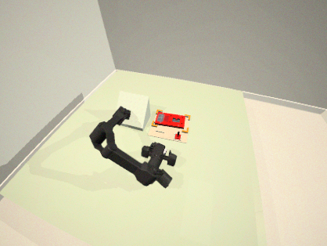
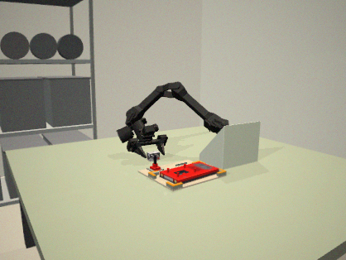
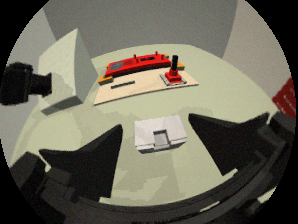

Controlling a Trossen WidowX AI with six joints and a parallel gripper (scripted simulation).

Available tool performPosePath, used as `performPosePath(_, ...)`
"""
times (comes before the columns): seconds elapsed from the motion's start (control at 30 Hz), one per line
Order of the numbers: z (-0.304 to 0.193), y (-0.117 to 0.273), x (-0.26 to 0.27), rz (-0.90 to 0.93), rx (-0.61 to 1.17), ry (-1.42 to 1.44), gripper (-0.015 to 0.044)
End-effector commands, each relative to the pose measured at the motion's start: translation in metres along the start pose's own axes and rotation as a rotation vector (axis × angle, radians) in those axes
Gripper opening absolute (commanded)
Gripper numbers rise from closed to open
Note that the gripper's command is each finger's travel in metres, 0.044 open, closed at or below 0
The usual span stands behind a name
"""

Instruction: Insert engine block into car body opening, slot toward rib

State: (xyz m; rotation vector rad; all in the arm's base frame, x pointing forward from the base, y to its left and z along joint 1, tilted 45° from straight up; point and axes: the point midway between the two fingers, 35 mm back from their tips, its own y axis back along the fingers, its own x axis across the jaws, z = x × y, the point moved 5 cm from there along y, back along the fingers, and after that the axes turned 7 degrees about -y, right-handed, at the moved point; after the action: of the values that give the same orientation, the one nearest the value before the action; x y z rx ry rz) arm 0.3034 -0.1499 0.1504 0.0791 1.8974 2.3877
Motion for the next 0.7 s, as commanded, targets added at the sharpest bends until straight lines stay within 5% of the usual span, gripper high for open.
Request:
performPosePath(0.0, 0.000, 0.000, 0.000, 0.000, 0.001, 0.000, 0.0440)
performPosePath(0.67, 0.011, 0.041, 0.001, -0.002, 0.005, 0.001, 0.0440)
